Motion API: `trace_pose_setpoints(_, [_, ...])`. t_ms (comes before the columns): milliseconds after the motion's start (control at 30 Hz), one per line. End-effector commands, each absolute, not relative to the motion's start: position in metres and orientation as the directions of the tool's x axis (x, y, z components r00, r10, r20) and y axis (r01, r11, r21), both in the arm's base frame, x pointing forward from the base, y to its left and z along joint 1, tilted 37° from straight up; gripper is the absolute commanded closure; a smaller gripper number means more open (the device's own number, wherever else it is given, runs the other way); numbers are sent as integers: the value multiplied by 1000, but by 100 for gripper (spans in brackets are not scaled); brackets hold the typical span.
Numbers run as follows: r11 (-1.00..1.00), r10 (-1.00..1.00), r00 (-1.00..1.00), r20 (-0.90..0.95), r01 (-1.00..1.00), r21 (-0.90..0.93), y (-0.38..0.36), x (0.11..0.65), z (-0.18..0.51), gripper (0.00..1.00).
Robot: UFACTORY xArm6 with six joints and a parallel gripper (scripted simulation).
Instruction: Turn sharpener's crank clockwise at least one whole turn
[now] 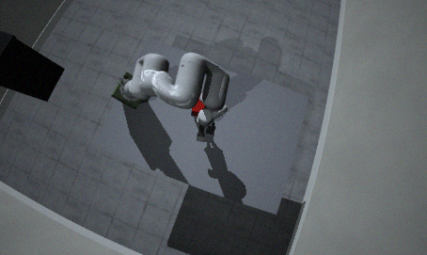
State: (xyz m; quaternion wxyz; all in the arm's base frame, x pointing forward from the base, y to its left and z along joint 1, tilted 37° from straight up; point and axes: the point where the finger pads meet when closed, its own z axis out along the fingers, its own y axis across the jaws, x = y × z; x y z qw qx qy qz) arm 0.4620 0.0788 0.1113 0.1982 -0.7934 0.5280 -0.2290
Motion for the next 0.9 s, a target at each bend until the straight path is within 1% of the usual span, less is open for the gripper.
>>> trace_pose_setpoints(0, [-362,-930,328,168,-734,-575,79,466,104,100])
trace_pose_setpoints(367, [-362,-930,328,168,-734,-575,76,468,80,100])
trace_pose_setpoints(600, [-362,-930,328,168,-734,-575,69,460,58,100])
trace_pose_setpoints(867, [-362,-930,328,168,-734,-575,66,454,52,100])
